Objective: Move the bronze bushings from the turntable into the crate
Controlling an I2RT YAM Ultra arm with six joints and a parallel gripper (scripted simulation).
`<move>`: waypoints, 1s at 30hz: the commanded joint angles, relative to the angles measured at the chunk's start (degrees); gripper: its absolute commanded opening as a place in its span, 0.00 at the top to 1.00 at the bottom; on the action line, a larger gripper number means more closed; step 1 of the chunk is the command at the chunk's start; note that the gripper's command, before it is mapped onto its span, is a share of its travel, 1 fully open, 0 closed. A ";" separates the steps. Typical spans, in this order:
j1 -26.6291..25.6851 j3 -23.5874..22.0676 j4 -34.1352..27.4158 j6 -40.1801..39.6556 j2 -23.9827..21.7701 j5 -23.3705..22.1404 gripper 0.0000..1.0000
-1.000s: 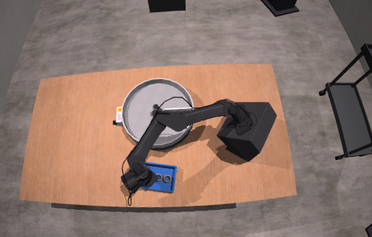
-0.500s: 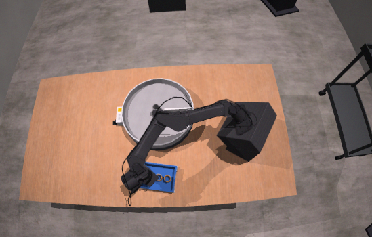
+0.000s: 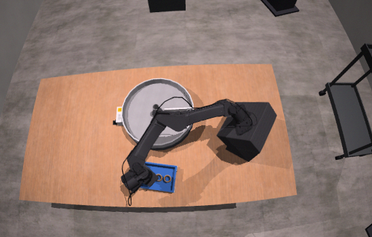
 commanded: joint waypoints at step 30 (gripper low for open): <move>-1.10 -4.24 8.13 -4.46 -0.10 -1.34 1.00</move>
